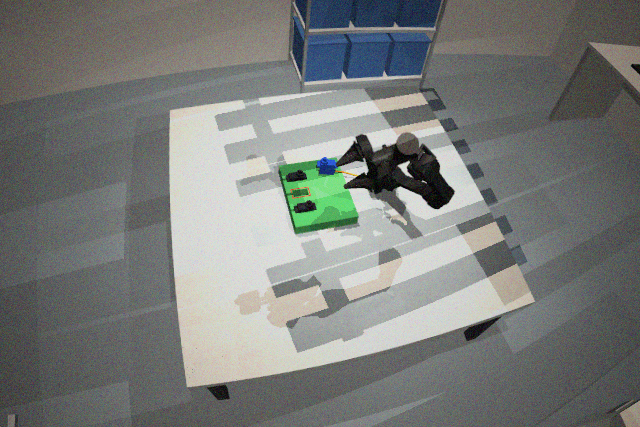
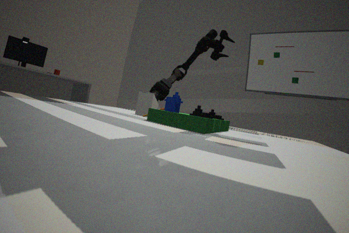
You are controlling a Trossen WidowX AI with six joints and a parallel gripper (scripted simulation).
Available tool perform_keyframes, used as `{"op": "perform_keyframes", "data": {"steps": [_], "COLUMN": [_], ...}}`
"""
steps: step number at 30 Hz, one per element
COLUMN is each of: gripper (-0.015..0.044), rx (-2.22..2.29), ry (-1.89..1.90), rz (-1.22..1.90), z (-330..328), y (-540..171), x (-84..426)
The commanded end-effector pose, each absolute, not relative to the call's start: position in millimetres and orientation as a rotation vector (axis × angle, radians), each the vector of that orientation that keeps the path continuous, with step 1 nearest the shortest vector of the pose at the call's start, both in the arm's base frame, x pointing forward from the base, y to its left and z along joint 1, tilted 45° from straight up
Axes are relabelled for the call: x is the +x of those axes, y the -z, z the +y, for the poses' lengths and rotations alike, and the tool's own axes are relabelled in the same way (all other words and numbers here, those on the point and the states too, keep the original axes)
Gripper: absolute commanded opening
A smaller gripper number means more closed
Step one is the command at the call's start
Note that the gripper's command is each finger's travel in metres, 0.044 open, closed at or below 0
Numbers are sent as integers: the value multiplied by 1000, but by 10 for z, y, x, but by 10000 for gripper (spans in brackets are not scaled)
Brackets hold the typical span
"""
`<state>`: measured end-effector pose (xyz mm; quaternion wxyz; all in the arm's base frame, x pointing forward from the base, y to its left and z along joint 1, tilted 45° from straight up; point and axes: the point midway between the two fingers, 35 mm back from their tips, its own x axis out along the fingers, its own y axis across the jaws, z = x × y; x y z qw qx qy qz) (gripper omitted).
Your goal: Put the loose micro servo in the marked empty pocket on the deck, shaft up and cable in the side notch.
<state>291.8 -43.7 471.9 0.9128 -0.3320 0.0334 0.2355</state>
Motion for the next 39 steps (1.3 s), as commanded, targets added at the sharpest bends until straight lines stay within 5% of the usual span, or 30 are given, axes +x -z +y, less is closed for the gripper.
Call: {"op": "perform_keyframes", "data": {"steps": [1,19,39], "gripper": [440,440,440], "rx": [-619,-294,148], "ry": [-485,-468,-472], "rz": [139,517,1024], "z": [-555,-1114,-1373], "y": [-4494,-3199,-1462], "x": [3059,3472,3275]}}
